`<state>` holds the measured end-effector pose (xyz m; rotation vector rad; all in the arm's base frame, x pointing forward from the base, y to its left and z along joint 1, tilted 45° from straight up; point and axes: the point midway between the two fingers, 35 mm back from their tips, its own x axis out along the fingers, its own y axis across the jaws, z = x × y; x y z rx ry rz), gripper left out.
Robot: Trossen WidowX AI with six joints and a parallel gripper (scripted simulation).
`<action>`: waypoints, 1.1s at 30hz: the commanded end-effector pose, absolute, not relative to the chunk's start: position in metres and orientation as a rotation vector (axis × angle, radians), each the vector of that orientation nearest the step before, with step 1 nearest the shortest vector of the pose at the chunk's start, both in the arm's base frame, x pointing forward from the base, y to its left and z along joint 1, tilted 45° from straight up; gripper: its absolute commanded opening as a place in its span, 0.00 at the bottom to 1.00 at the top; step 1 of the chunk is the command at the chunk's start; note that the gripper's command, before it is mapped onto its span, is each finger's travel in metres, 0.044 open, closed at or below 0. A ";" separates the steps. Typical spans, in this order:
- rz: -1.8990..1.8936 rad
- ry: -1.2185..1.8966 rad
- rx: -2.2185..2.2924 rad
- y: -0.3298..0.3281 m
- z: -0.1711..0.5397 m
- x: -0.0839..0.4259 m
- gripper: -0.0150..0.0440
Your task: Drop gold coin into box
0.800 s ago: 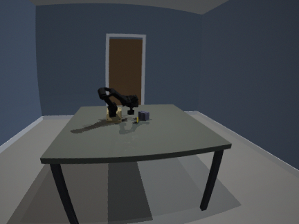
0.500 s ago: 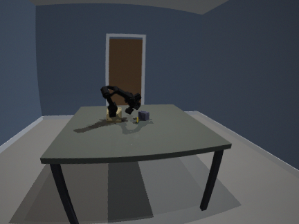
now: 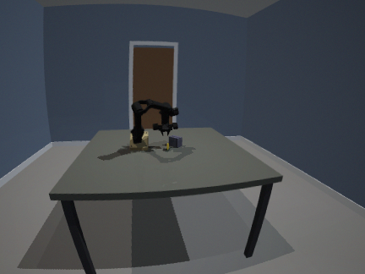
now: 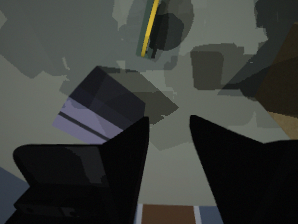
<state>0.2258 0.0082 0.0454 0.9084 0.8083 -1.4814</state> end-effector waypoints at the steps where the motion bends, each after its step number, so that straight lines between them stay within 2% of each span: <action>1: -1.724 0.316 0.917 -0.007 0.094 0.240 0.53; 33: -1.722 0.316 0.918 -0.054 0.049 0.236 0.53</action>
